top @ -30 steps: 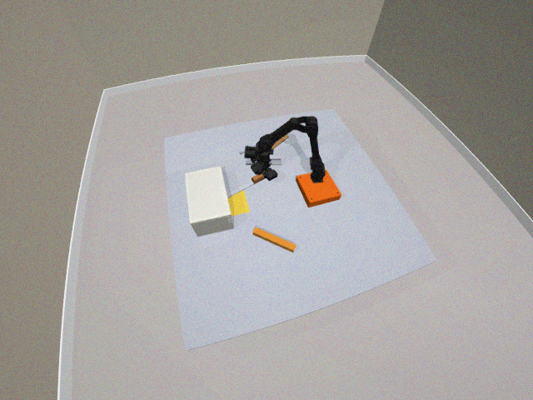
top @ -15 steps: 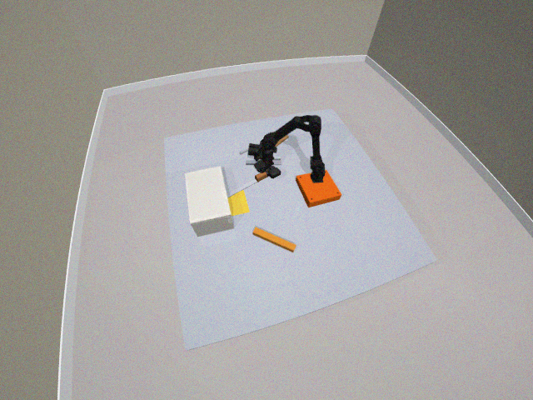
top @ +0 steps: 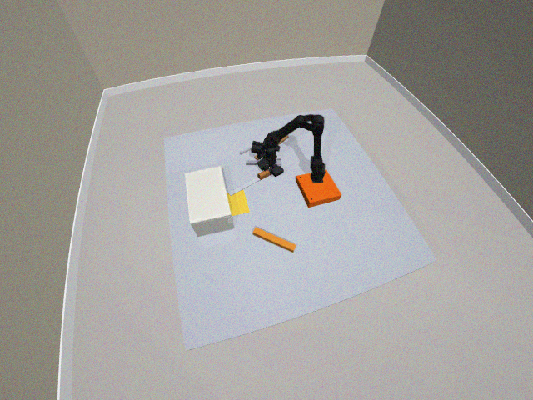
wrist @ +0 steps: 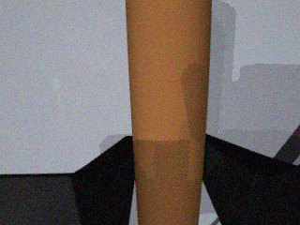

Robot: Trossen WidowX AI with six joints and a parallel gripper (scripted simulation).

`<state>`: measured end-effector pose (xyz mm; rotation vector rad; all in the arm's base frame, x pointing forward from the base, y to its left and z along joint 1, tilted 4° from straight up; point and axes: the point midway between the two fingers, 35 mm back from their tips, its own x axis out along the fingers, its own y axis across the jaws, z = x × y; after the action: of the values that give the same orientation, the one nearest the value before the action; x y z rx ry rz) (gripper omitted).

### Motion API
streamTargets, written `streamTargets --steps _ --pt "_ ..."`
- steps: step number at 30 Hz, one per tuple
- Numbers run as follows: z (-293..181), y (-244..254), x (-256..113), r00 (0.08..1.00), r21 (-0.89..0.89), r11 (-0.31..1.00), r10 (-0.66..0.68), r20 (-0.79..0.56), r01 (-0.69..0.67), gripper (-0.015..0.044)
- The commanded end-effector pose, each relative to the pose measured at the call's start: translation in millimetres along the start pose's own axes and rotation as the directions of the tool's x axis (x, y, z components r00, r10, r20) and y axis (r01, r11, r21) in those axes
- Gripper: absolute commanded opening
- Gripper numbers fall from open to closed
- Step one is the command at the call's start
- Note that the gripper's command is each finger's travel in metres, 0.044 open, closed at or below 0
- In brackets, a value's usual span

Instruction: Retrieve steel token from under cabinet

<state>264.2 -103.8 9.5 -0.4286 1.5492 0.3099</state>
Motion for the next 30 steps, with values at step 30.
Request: streamTargets --steps 30 --pt "-1 32 -2 1.0 0.092 0.996 0.005 -0.004 -0.004 0.0026"
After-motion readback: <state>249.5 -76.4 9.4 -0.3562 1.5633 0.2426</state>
